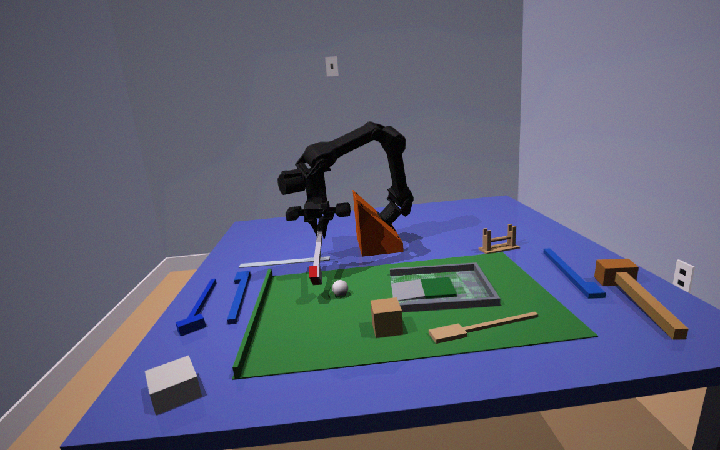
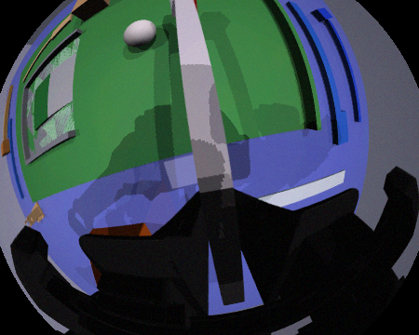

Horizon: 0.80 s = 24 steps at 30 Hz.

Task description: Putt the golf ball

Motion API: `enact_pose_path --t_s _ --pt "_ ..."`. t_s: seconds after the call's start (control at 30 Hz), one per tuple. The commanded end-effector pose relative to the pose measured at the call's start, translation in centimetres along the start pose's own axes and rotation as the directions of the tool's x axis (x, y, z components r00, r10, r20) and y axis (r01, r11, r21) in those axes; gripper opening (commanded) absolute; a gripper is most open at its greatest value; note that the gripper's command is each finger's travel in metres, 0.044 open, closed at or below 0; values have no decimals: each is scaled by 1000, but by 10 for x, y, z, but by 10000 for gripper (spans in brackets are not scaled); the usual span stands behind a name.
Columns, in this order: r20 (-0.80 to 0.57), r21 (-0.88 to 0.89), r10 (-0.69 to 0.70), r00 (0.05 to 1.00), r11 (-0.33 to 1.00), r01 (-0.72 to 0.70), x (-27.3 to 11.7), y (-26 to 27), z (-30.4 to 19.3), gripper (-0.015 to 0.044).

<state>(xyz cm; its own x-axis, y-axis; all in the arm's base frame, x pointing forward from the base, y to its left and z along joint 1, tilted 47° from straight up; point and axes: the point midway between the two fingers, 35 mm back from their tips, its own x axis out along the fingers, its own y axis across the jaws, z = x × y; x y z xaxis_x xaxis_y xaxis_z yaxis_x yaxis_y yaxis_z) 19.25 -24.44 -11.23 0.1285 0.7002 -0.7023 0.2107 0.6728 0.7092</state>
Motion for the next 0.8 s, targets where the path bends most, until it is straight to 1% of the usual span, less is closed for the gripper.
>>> enact_pose_path --t_s 0.0,0.67,0.77 --pt "11 6 3 1000 1000 -3 8 0 0 0" --pt "11 6 4 1000 1000 -5 37 1 0 0" --pt "3 -1 -1 1000 1000 1 34 0 1 0"
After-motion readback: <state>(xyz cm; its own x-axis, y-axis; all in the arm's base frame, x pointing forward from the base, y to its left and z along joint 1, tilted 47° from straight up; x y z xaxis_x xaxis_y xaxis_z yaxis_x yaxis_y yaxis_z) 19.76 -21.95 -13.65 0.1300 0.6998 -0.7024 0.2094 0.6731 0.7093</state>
